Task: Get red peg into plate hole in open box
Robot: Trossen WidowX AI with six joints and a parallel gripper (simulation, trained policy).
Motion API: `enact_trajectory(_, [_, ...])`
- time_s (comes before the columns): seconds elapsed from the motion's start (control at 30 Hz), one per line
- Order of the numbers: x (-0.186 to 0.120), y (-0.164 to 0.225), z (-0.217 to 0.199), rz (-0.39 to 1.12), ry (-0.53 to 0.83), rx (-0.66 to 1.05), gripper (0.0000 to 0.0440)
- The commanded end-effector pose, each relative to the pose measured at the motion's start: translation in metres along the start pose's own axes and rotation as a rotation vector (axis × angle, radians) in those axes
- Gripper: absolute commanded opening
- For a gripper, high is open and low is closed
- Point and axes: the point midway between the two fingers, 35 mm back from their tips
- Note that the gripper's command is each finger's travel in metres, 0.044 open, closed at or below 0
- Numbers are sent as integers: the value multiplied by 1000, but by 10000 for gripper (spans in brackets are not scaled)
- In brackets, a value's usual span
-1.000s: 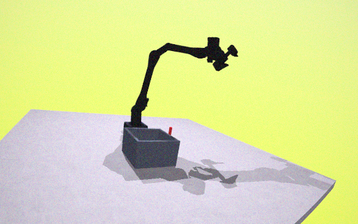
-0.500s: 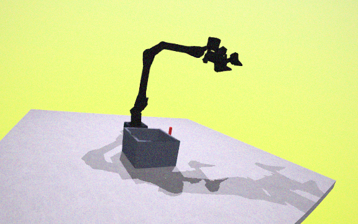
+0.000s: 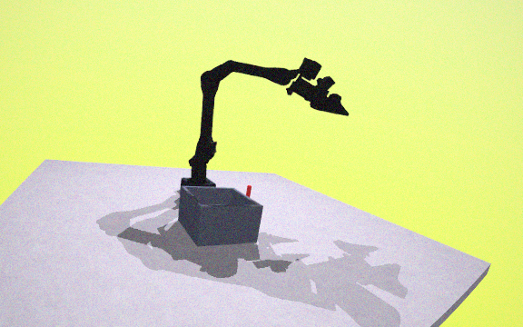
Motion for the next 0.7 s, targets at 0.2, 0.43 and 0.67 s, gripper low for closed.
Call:
enact_trajectory(0.2, [-19, 53, -34, 152, 148, 290, 440])
enact_trajectory(0.43, [-35, 92, -50, 253, 254, 484, 440])
enact_trajectory(0.67, [-53, 131, -61, 350, 371, 673, 440])
Point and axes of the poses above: the point midway between the two fingers, 35 mm back from their tips, its own x axis out along the fingers, its own z axis across the jaws, y = z × x, and after that the axes turned 5 degrees about x, right-handed
